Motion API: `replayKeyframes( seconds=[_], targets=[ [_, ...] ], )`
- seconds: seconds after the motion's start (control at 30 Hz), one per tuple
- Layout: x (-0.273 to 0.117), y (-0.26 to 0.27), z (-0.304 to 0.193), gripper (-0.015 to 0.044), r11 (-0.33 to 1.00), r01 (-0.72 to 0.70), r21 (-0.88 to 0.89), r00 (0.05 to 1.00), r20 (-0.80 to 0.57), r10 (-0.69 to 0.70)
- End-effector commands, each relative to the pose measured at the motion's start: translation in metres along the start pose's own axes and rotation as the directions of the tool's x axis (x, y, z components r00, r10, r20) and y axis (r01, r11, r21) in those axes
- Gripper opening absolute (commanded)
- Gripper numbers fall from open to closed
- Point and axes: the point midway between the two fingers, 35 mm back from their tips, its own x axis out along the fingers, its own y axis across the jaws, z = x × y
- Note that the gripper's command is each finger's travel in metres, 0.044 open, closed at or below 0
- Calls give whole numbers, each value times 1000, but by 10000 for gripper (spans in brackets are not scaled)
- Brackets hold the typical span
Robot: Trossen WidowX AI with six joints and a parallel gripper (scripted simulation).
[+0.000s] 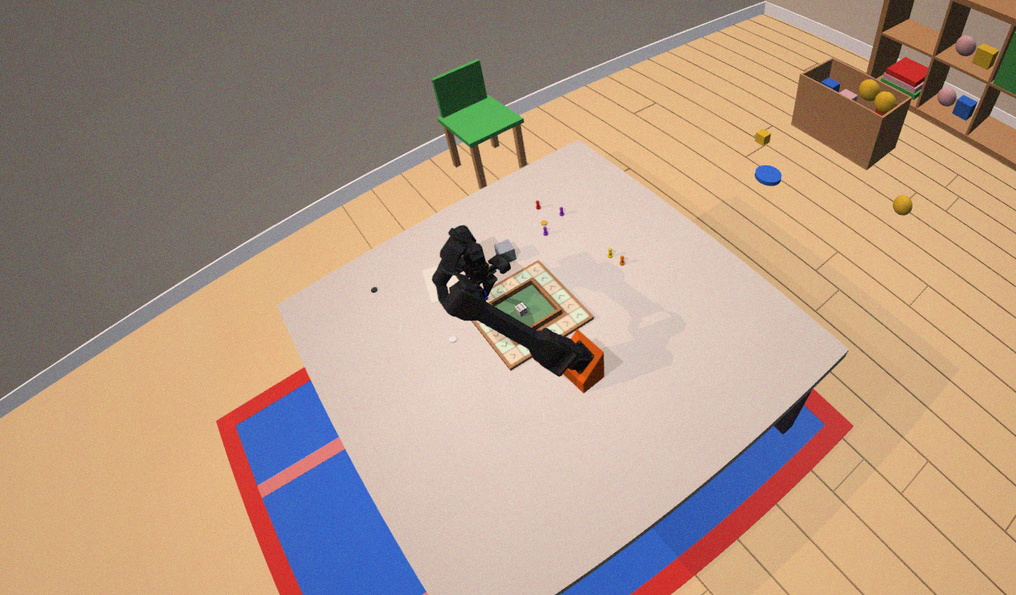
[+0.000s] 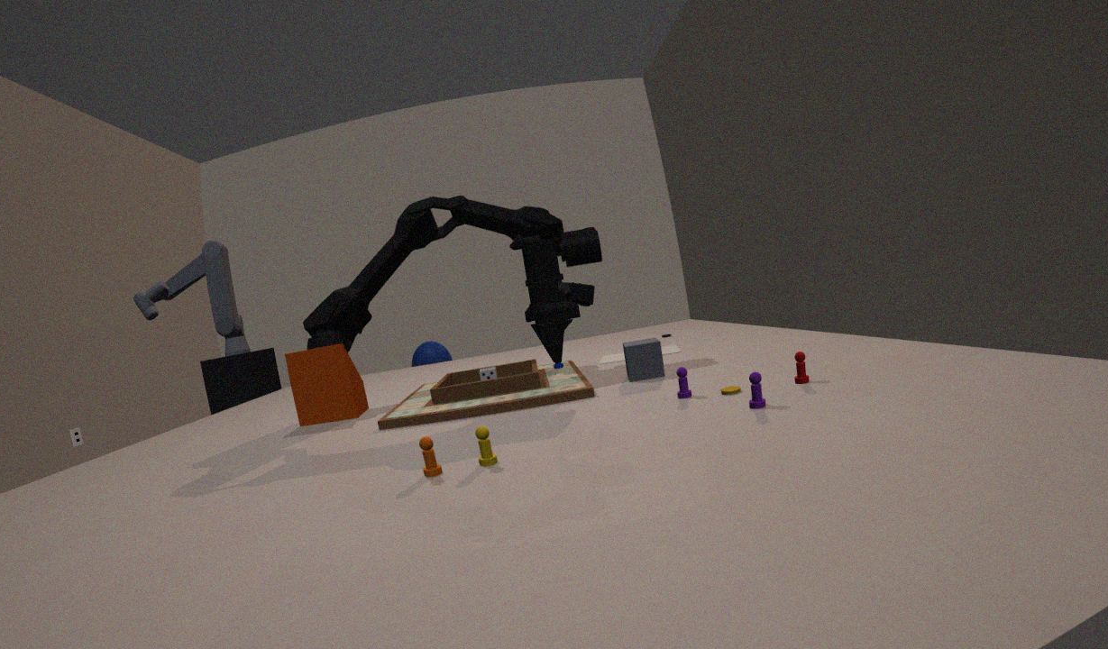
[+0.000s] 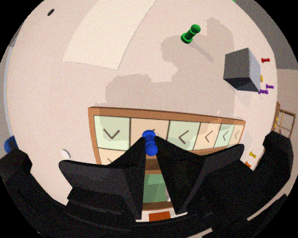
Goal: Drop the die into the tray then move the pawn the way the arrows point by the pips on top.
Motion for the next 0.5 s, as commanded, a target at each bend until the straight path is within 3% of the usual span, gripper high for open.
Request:
replayKeyframes(
  seconds=[0.0,0.2,0.33,0.43,0.47],
  targets=[
    [-2,0,0,105,1000,0,0,1000,2,0],
    [-4,0,1,263,1000,0,1,1000,2,0],
    [-48,-1,0,368,1000,-3,10,1000,0,3],
    [-51,-1,0,440,1000,-4,11,1000,0,4],
    [-51,-1,0,440,1000,-4,11,1000,0,4]
  ],
)
